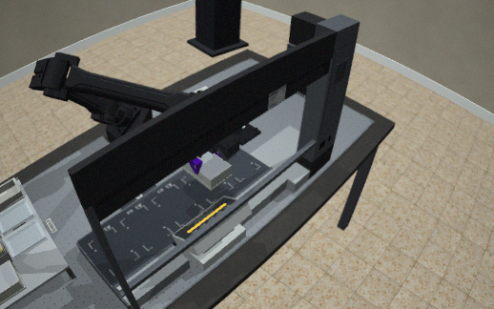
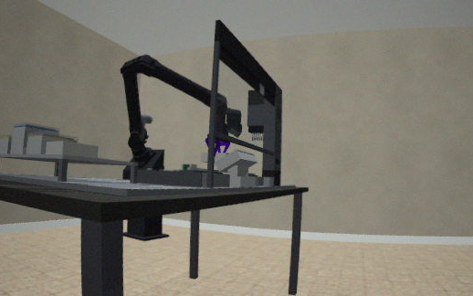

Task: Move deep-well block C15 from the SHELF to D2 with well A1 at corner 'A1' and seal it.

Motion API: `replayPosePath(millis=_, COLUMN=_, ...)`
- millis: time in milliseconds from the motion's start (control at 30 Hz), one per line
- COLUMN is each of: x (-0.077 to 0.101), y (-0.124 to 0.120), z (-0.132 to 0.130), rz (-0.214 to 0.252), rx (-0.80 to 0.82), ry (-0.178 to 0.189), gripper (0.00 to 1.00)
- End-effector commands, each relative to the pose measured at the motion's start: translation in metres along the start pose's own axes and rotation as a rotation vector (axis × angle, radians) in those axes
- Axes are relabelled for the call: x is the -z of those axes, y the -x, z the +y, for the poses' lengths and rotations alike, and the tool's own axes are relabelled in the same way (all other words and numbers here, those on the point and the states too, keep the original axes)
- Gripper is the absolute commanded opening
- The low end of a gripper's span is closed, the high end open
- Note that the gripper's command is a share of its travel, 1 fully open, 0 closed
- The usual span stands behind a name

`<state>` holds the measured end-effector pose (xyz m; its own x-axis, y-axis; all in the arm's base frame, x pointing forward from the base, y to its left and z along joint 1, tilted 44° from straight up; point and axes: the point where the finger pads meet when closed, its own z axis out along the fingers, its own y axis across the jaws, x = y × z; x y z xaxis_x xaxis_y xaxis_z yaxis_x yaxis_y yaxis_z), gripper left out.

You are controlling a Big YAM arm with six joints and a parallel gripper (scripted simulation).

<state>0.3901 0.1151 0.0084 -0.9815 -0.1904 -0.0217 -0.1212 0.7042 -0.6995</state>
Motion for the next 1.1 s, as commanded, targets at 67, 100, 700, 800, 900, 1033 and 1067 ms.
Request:
replayPosePath(millis=67, x=-0.012, y=0.003, z=-0.001, rz=-0.004, rx=0.004, ry=0.000, gripper=0.00)
replayPosePath(millis=100, x=-0.014, y=0.003, z=0.000, rz=-0.003, rx=0.005, ry=0.000, gripper=0.00)
replayPosePath(millis=700, x=-0.039, y=0.002, z=-0.001, rz=-0.002, rx=0.005, ry=-0.001, gripper=0.00)
replayPosePath(millis=800, x=-0.035, y=0.006, z=-0.006, rz=-0.020, rx=-0.011, ry=0.007, gripper=0.00)
replayPosePath(millis=900, x=-0.047, y=0.002, z=-0.001, rz=-0.003, rx=0.005, ry=-0.001, gripper=0.00)
replayPosePath(millis=1033, x=-0.043, y=0.005, z=-0.006, rz=-0.017, rx=-0.009, ry=0.006, gripper=0.00)
replayPosePath(millis=1067, x=-0.034, y=0.012, z=0.000, rz=-0.031, rx=-0.009, ry=0.010, gripper=0.00)
